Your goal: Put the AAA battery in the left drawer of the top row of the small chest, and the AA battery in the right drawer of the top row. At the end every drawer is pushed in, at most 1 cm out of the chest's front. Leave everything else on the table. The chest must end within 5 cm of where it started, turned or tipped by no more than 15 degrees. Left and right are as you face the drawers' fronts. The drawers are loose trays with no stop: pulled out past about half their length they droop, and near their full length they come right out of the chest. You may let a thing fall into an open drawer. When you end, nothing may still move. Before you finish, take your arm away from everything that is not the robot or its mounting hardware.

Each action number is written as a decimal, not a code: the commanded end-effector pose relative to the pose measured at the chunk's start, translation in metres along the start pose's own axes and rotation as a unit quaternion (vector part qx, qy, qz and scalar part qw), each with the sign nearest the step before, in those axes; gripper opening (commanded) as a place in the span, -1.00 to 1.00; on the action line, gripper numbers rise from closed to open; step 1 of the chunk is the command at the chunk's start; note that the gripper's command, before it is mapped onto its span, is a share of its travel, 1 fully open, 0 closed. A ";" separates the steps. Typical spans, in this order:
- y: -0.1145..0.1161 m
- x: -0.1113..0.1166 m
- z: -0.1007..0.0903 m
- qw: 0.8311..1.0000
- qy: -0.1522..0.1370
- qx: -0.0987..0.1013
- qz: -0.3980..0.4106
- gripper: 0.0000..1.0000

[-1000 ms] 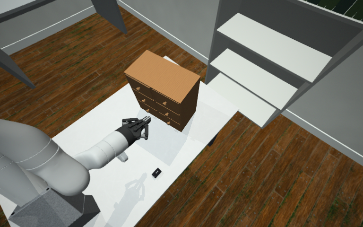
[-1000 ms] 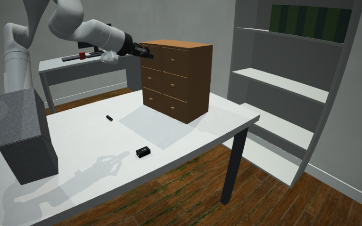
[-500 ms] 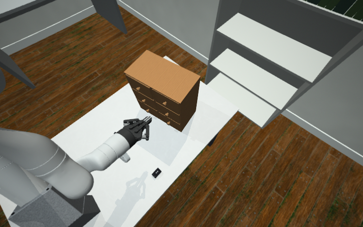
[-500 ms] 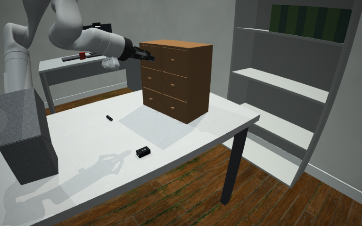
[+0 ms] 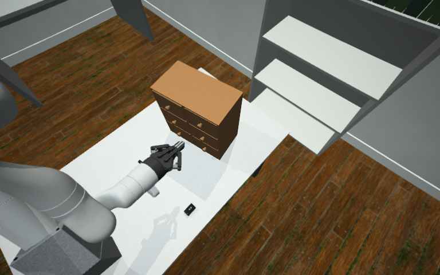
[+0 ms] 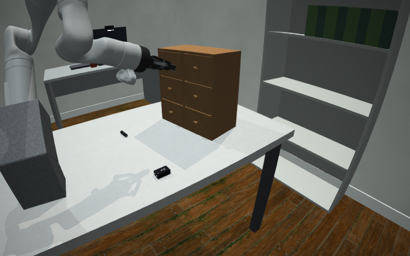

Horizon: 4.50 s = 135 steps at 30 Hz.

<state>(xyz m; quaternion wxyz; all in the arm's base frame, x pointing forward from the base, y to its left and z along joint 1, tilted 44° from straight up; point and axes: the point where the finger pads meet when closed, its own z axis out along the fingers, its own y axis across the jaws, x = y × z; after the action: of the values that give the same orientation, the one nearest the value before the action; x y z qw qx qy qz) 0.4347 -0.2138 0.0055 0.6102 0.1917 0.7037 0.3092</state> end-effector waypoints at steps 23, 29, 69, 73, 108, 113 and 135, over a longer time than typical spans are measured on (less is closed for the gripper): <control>0.000 0.001 0.001 1.000 -0.007 0.000 0.001 -0.34; 0.000 0.001 0.001 1.000 -0.007 0.000 0.001 -0.34; 0.000 -0.002 0.059 1.000 -0.007 0.000 0.001 -0.34; 0.000 -0.003 0.066 1.000 -0.007 0.000 0.001 -0.34; -0.001 -0.004 0.068 1.000 -0.007 0.001 0.001 -0.34; -0.001 -0.004 0.068 1.000 -0.007 0.001 0.001 -0.34; -0.001 -0.004 0.068 1.000 -0.007 0.001 0.001 -0.34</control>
<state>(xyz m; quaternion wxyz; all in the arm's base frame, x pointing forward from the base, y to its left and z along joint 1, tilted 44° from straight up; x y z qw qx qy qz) 0.5023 -0.2023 0.0031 0.6139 0.1953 0.6996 0.3092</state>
